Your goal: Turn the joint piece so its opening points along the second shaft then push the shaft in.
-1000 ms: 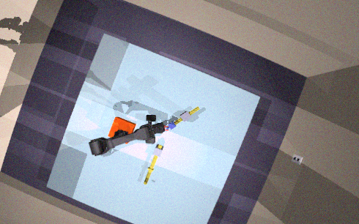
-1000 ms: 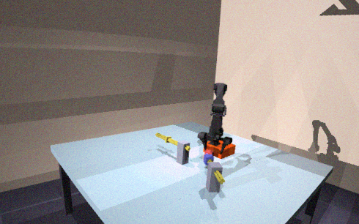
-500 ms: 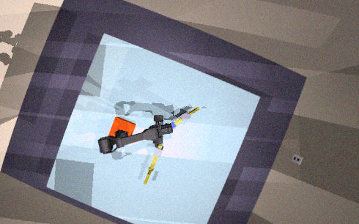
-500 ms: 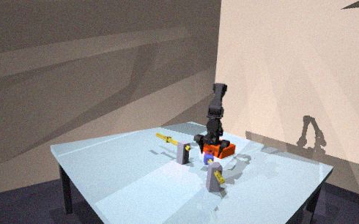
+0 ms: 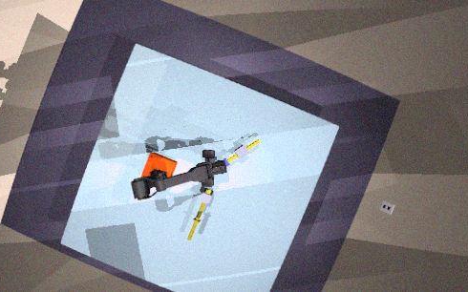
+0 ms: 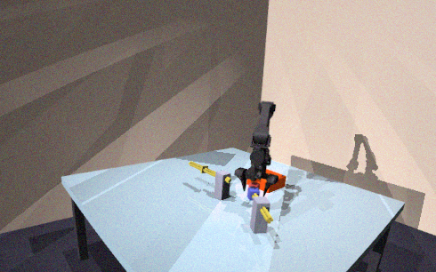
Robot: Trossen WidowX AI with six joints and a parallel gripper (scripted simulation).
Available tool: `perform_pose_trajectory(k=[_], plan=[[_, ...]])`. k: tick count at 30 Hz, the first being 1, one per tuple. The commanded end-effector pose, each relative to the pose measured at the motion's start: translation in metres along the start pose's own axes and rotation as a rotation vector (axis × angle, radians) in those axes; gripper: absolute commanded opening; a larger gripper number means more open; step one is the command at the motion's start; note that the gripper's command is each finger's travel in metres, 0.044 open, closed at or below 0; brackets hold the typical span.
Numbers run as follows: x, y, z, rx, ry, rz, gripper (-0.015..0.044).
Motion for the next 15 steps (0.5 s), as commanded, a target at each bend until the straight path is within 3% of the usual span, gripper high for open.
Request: perform_pose_trajectory(k=[1, 3, 13, 15], plan=[[-0.0083, -0.0029, 0.0001, 0.005, 0.001, 0.013, 0.0440], [-0.0093, -0.0030, 0.0001, 0.005, 0.001, 0.013, 0.0440], [-0.0093, -0.0030, 0.0001, 0.005, 0.001, 0.013, 0.0182], [-0.0093, -0.0030, 0.0001, 0.005, 0.001, 0.013, 0.0182]])
Point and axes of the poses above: the point midway between the two fingers, 35 mm back from their tips, its own x axis back along the fingers, its own z axis across the jaws, y = z × x, the point moved 1 cm from there along x, back along the fingers, and after that the axes turned 9 degrees about x, right-handed, at the moved point
